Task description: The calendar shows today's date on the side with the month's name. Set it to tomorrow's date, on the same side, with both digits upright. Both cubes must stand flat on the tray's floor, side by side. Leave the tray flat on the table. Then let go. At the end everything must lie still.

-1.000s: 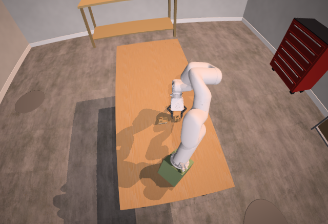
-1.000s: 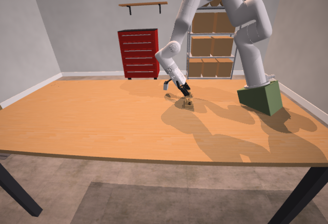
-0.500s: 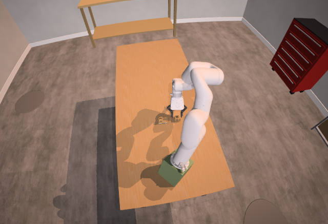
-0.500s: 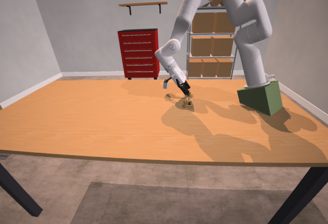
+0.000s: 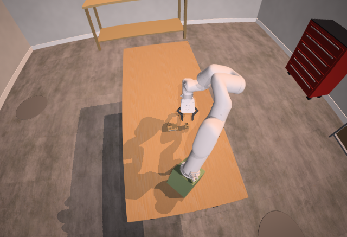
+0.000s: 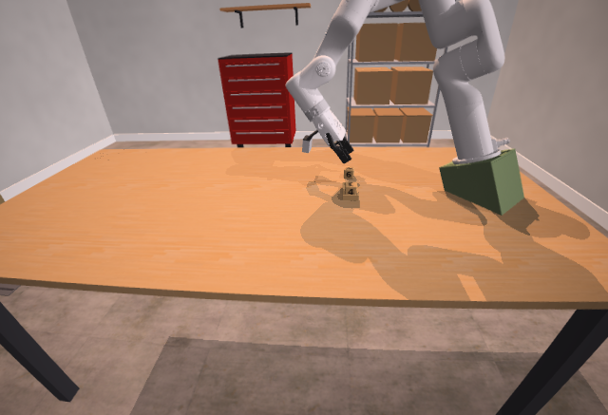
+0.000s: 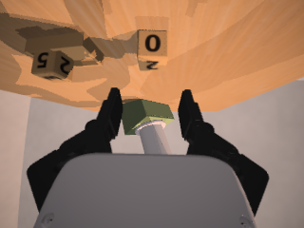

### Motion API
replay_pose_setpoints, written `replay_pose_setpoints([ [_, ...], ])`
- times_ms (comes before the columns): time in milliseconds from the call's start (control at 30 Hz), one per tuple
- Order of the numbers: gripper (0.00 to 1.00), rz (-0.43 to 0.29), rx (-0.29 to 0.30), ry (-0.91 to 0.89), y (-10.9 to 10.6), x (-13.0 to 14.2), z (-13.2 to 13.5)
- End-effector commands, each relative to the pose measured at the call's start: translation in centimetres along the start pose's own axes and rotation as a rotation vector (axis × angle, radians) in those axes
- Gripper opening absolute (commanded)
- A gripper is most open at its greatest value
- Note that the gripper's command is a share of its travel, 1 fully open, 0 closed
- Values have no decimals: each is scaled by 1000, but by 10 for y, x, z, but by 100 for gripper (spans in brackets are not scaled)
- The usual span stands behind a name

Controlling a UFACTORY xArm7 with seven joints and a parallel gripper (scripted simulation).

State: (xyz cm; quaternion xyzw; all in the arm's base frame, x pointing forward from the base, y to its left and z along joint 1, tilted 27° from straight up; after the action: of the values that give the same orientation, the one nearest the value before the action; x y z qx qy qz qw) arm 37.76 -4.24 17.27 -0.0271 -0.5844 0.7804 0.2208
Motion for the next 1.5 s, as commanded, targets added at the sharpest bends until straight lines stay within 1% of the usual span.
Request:
replay_pose_setpoints([
  [0, 71, 3, -1, -1, -7, 4, 0],
  [167, 71, 3, -1, -1, -14, 9, 0],
  [367, 71, 4, 0, -1, -15, 10, 0],
  [433, 71, 15, 1, 1, -14, 10, 1],
  [500, 71, 48, 5, 4, -13, 12, 3],
  [567, 71, 48, 5, 4, -13, 12, 3],
  [700, 71, 172, 3, 7, -11, 20, 6],
  [767, 71, 239, -6, 5, -11, 25, 4],
  [833, 71, 289, -17, 1, -11, 29, 3],
  [867, 71, 305, -21, 0, -11, 30, 2],
  [1133, 71, 317, -21, 0, -11, 34, 2],
  [1167, 71, 328, -20, 2, -10, 34, 3],
  [1267, 71, 390, -18, 7, -8, 37, 5],
  [1467, 71, 563, -33, 5, -3, 48, 5],
])
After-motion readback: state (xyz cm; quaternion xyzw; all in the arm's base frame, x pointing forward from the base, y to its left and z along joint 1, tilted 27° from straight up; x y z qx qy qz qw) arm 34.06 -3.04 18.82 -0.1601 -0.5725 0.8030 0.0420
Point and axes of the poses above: the point where the finger pads meet when closed, its own y axis out along the fingers, its own z axis across the jaws, x = y × z, the point moved 6 cm from there along -y, back along the fingers, and after that the axes turned 4 degrees about y, right-handed, at the moved point
